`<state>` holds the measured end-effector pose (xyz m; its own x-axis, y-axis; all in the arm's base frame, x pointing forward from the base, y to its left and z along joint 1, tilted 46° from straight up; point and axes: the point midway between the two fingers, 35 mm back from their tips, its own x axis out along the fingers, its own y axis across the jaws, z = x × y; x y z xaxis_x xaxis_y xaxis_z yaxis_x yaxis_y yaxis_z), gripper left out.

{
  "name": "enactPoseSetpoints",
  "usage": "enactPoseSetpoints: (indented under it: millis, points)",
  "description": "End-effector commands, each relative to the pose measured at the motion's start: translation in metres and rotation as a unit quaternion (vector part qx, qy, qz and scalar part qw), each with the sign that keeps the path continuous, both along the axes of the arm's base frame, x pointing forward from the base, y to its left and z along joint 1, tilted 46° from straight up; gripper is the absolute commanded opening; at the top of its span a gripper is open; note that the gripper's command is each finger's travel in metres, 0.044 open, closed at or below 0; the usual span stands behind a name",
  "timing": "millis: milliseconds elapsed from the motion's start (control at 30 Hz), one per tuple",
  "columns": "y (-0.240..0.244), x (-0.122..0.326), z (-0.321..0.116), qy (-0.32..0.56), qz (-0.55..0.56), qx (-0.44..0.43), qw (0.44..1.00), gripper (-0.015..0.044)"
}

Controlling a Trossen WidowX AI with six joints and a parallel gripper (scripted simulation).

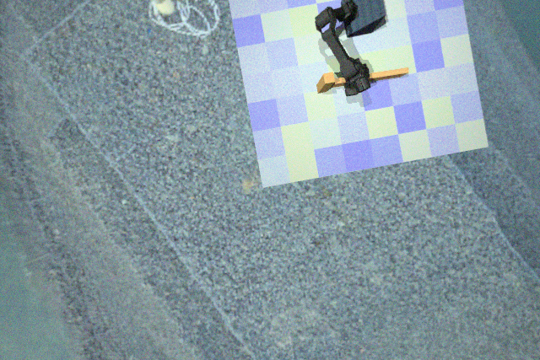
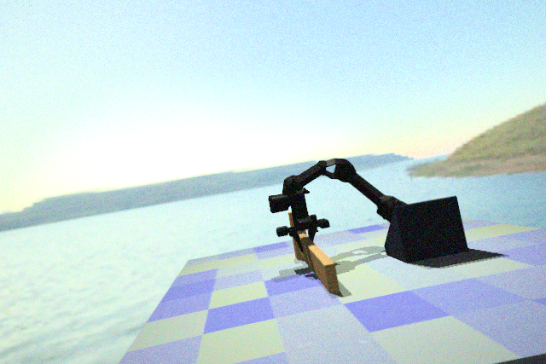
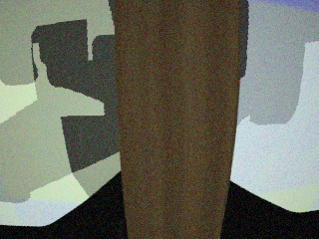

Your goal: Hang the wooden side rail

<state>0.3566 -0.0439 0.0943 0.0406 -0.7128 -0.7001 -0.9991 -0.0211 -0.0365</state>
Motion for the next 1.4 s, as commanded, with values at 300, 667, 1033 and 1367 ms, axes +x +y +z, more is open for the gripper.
enactPoseSetpoints:
  millis: [300,667,1033,1367]
  points:
    - [0.0001,0.0015,0.0035,-0.001,0.003,-0.001,1.000,0.0000]
    - [-0.0011,0.0003,0.0041,-0.001,0.003,-0.001,1.000,0.0000]
    - [-0.0023,0.0011,0.0046,-0.001,0.003,-0.001,1.000,0.0000]
    - [-0.0028,0.0019,0.0057,-0.001,0.003,-0.001,1.000,0.0000]
